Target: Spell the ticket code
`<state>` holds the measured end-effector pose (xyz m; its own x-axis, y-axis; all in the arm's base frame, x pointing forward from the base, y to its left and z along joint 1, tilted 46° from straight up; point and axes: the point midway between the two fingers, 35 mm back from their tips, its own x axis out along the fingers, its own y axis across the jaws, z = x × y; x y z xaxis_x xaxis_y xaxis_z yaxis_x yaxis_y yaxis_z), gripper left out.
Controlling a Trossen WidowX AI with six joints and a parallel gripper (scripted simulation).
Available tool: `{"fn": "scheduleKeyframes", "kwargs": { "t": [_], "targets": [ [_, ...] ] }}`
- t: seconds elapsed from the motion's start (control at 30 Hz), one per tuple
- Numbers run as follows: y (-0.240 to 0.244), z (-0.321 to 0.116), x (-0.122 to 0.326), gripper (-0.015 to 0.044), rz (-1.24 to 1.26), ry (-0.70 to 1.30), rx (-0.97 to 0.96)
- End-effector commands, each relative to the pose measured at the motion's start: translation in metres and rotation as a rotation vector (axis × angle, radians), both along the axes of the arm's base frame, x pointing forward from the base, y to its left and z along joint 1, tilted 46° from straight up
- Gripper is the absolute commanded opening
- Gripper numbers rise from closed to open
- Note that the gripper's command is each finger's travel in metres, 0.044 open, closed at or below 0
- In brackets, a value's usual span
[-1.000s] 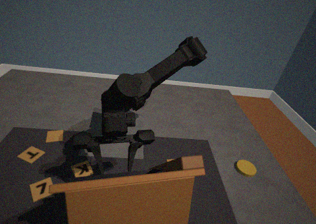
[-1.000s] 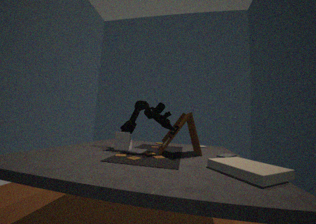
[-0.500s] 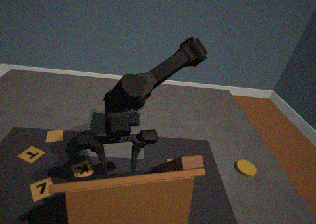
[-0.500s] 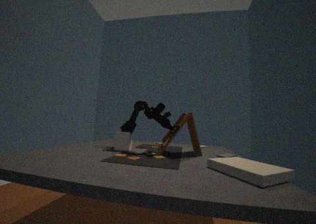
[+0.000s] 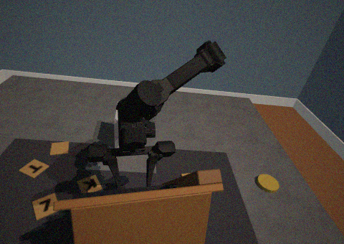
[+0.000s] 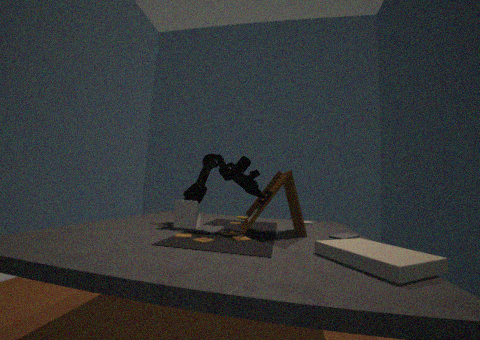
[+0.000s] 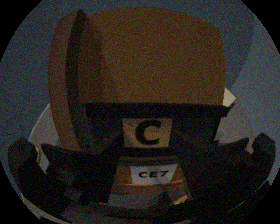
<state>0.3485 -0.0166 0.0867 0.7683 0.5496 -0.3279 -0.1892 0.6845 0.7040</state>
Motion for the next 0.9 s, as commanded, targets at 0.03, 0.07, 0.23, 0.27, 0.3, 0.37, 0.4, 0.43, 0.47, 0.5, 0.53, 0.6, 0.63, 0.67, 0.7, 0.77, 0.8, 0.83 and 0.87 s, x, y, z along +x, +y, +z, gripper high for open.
{"fn": "scheduleKeyframes", "kwargs": {
  "t": [0.03, 0.07, 0.23, 0.27, 0.3, 0.37, 0.4, 0.43, 0.47, 0.5, 0.53, 0.6, 0.63, 0.67, 0.7, 0.77, 0.8, 0.83, 0.87],
  "targets": [
    [0.002, 0.001, -0.002, 0.0000, -0.005, 0.007, 0.002],
    [0.002, 0.001, -0.002, 0.0000, -0.005, 0.007, 0.002],
    [0.004, 0.003, -0.002, 0.0000, -0.005, 0.007, 0.002],
    [0.005, 0.003, -0.002, 0.0000, -0.005, 0.007, 0.002],
    [0.005, 0.004, -0.002, 0.0000, -0.005, 0.007, 0.002],
    [0.006, 0.005, -0.003, 0.0000, -0.005, 0.007, 0.002],
    [0.006, 0.005, -0.003, 0.0000, -0.005, 0.007, 0.002],
    [0.006, 0.005, -0.003, 0.0000, -0.005, 0.007, 0.002],
    [0.007, 0.006, -0.003, 0.0000, -0.005, 0.007, 0.002],
    [0.007, 0.006, -0.003, 0.0000, -0.005, 0.007, 0.002],
    [0.008, 0.007, -0.003, 0.0000, -0.005, 0.007, 0.002],
    [0.008, 0.007, -0.003, 0.0000, -0.005, 0.007, 0.003],
    [0.009, 0.008, -0.003, 0.0000, -0.005, 0.007, 0.003],
    [0.009, 0.008, -0.004, 0.0000, -0.005, 0.007, 0.003],
    [0.009, 0.009, -0.004, 0.0000, -0.005, 0.007, 0.003],
    [0.010, 0.009, -0.004, 0.0000, -0.005, 0.007, 0.003],
    [0.011, 0.010, -0.004, 0.0000, -0.005, 0.007, 0.003],
    [0.011, 0.010, -0.004, 0.0000, -0.005, 0.007, 0.003],
    [0.011, 0.010, -0.004, 0.0000, -0.005, 0.007, 0.003]
  ]
}}
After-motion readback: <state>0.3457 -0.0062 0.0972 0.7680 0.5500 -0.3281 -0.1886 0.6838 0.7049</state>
